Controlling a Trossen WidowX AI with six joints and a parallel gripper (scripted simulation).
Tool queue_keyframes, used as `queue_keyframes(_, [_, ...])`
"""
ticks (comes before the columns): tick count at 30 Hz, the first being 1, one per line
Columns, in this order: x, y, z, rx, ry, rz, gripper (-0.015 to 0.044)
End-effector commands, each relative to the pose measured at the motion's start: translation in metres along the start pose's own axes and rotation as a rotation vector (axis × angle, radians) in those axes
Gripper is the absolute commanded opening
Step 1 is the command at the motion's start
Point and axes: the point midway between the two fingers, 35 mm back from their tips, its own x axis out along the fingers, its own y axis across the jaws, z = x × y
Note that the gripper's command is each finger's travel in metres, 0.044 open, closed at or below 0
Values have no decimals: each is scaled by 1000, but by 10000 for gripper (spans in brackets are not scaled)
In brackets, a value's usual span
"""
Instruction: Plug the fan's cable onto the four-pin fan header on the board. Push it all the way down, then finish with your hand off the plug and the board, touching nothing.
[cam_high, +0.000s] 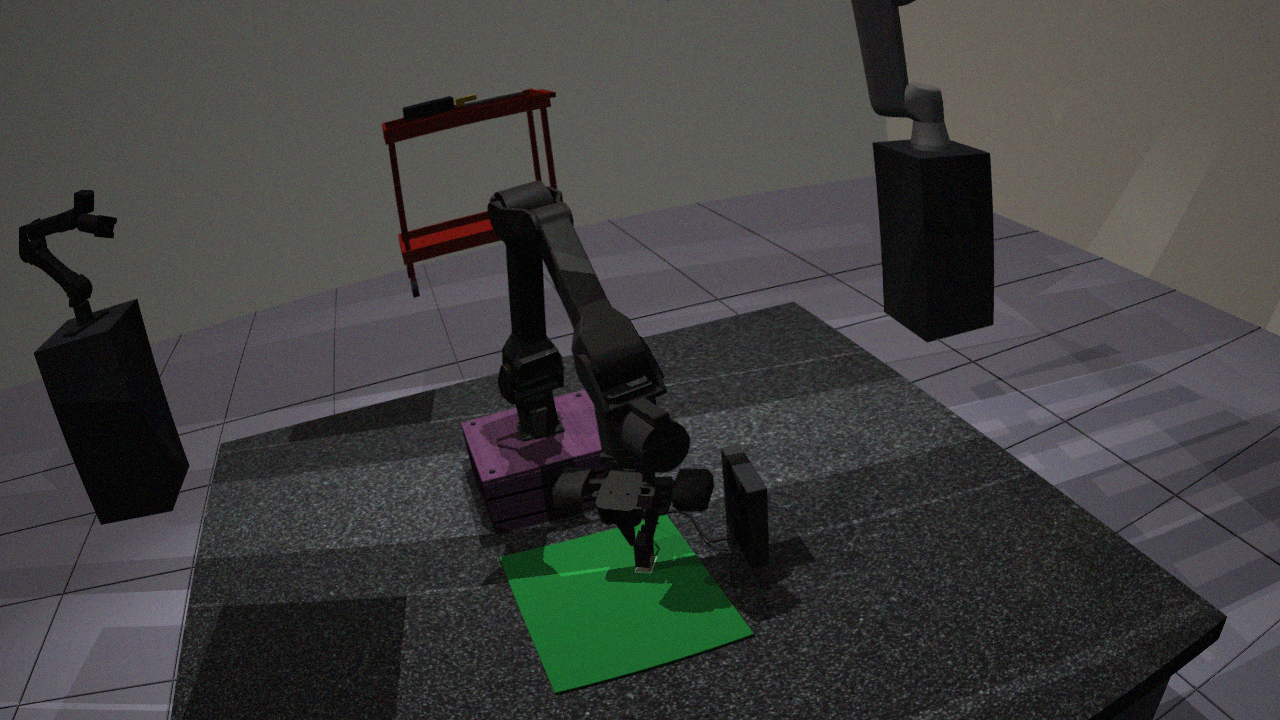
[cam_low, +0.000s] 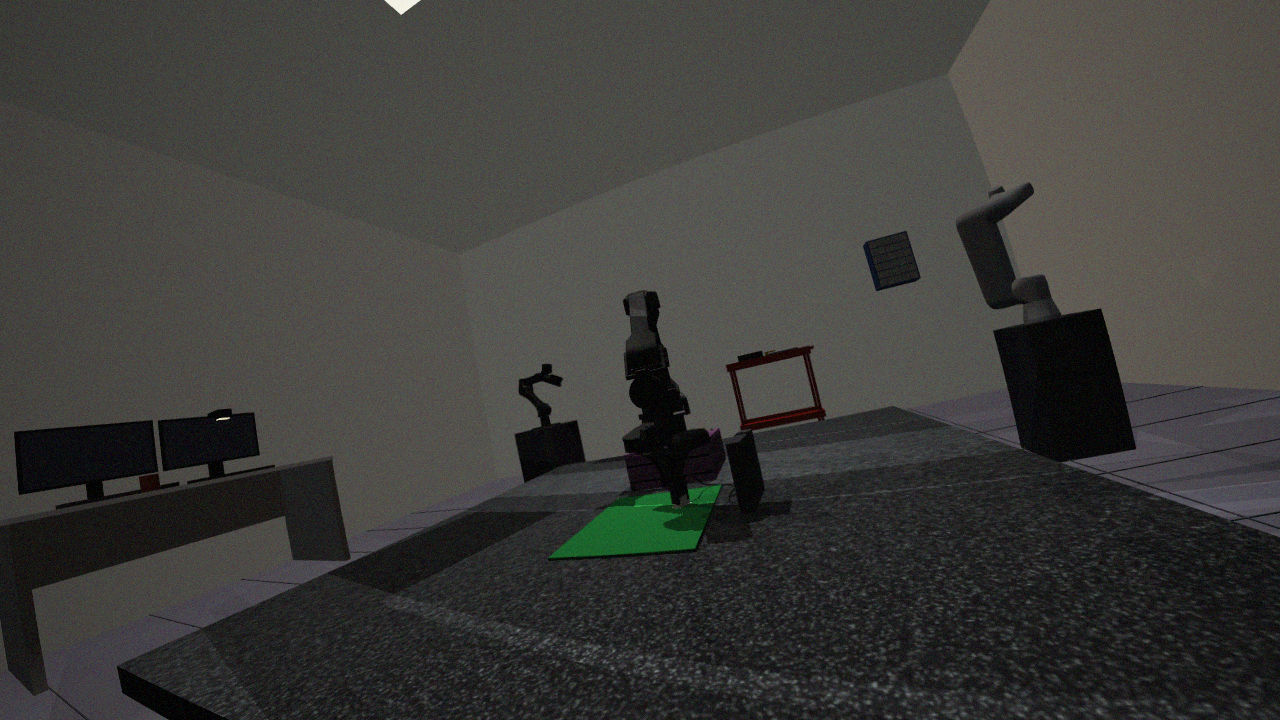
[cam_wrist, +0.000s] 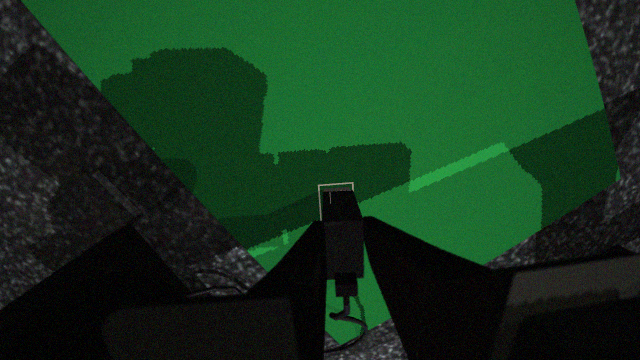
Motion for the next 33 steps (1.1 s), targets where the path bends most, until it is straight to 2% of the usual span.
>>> queue_keyframes(1, [5, 1, 1, -1, -2, 2, 0])
queue_keyframes(25, [5, 1, 1, -1, -2, 2, 0])
queue_keyframes(33, [0, 0, 0, 0, 0, 0, 210])
